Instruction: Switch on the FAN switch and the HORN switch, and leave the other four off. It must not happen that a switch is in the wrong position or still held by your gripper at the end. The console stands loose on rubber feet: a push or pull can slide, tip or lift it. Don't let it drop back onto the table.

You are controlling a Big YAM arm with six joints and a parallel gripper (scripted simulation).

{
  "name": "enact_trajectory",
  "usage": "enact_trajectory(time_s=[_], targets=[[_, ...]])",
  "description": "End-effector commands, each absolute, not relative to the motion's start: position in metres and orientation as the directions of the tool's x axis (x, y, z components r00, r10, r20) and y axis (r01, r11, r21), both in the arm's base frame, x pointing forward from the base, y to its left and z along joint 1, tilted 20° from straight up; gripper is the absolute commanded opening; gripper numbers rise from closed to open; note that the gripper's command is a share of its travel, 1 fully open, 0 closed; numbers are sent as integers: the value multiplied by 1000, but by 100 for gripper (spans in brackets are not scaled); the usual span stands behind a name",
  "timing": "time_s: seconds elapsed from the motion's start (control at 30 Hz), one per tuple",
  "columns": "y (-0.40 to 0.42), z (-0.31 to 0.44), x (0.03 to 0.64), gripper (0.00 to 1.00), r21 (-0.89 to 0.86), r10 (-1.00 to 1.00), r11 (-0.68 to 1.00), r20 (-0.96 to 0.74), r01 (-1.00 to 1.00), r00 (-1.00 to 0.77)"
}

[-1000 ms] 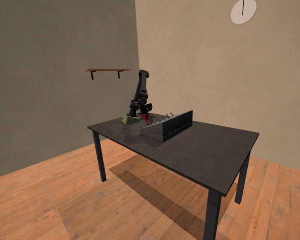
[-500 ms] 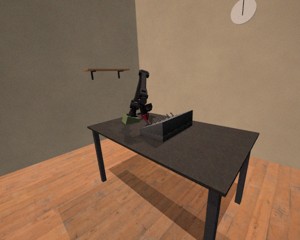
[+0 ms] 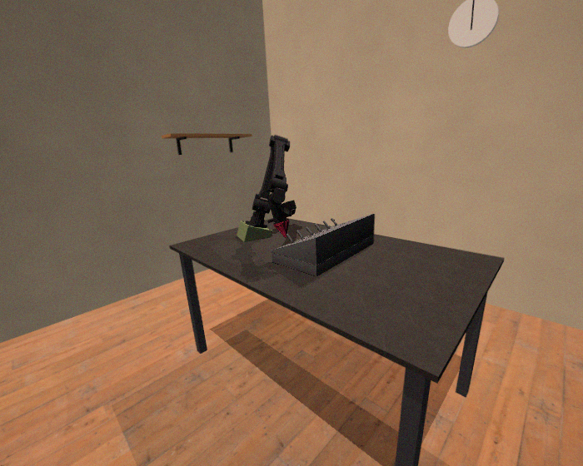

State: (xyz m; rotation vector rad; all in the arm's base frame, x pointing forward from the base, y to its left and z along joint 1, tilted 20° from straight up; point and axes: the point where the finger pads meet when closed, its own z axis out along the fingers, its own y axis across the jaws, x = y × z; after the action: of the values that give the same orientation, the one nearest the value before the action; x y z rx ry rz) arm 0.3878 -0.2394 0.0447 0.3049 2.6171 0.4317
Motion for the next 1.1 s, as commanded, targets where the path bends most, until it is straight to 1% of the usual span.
enact_trajectory(time_s=[0.0, 1.07], targets=[[-264, 82, 443, 0, 285, 217, 956, -525, 70, -823], [-265, 86, 449, 0, 286, 218, 955, -525, 71, -822]])
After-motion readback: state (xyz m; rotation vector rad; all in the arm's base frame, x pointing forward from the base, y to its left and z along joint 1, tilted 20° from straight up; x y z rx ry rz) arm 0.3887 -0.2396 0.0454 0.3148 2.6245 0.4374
